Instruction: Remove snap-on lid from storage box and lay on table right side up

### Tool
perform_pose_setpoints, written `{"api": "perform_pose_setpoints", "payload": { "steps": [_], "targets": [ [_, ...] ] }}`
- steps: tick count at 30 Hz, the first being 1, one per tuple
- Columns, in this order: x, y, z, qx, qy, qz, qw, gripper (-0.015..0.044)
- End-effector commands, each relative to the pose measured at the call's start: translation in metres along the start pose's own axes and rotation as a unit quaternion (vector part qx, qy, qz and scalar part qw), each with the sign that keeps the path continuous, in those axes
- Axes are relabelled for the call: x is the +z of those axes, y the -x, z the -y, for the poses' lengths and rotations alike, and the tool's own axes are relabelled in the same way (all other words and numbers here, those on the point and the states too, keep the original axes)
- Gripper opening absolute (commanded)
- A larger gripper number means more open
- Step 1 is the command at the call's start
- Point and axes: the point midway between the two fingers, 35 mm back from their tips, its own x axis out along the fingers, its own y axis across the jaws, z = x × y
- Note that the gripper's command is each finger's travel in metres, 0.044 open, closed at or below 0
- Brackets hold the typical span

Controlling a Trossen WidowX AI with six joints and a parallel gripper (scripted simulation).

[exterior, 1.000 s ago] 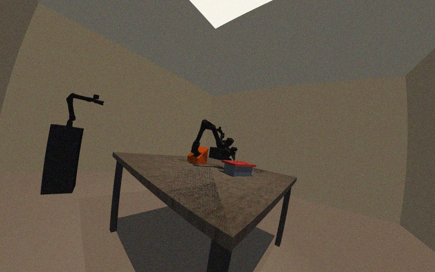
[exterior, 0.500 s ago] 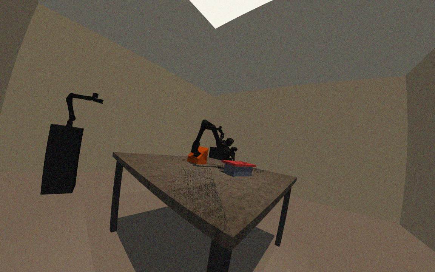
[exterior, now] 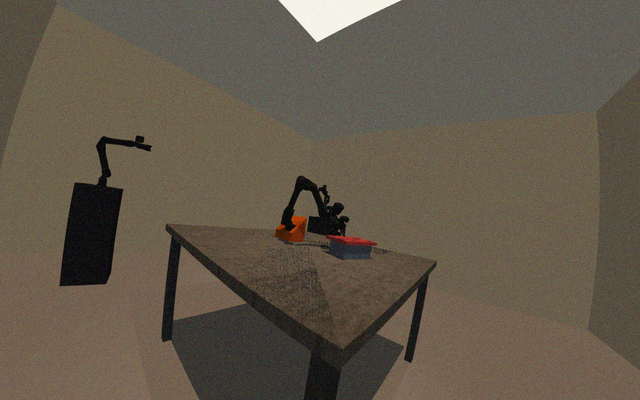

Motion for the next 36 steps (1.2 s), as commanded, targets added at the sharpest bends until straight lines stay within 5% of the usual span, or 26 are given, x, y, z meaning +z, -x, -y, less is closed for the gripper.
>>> {"api": "perform_pose_setpoints", "payload": {
  "steps": [1,36],
  "targets": [
    [-0.0001,0.0013,-0.0012,0.001,-0.001,0.000,1.000,0.0000],
    [0.0002,0.0063,-0.0062,0.001,-0.001,0.000,1.000,0.0000]
  ]
}}
